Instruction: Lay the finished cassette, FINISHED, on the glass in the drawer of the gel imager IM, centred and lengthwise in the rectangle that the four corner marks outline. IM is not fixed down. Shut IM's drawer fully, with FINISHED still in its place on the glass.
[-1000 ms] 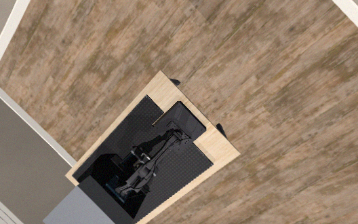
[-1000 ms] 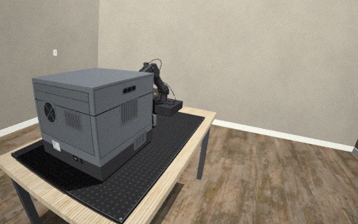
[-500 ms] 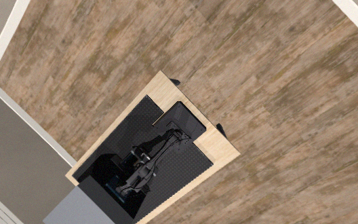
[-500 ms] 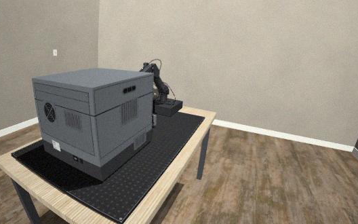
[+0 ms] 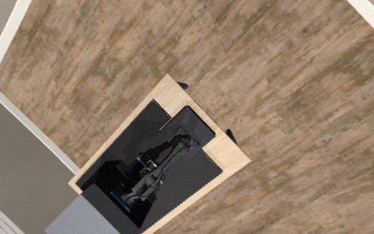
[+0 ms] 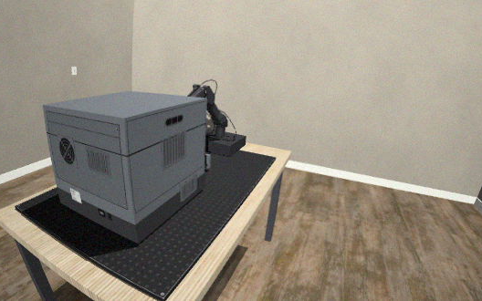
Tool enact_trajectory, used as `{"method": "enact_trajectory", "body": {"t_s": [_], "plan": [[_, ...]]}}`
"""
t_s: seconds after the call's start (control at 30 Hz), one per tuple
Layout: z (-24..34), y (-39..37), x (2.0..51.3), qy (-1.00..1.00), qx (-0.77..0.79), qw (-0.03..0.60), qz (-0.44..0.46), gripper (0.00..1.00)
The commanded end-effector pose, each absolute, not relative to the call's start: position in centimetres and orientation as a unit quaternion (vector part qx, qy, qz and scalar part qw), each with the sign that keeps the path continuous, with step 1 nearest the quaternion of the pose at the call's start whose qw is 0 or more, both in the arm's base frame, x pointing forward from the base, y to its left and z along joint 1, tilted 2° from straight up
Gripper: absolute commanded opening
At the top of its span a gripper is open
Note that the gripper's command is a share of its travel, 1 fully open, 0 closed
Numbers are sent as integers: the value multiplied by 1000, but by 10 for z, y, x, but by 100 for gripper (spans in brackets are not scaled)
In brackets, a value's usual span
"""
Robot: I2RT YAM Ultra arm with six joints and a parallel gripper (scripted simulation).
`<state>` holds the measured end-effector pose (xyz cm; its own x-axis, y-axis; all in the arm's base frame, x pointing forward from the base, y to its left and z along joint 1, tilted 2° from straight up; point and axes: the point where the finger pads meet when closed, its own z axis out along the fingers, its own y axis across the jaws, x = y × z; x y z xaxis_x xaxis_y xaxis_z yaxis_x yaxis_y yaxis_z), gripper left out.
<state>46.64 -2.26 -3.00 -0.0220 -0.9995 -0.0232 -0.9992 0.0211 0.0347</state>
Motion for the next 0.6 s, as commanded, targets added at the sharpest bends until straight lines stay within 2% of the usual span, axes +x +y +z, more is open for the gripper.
{"method": "enact_trajectory", "body": {"t_s": [0.0,0.57], "plan": [[-30,-18,469,-717,697,-4,-20,0],[-27,-22,471,-717,697,-5,-14,0]]}}
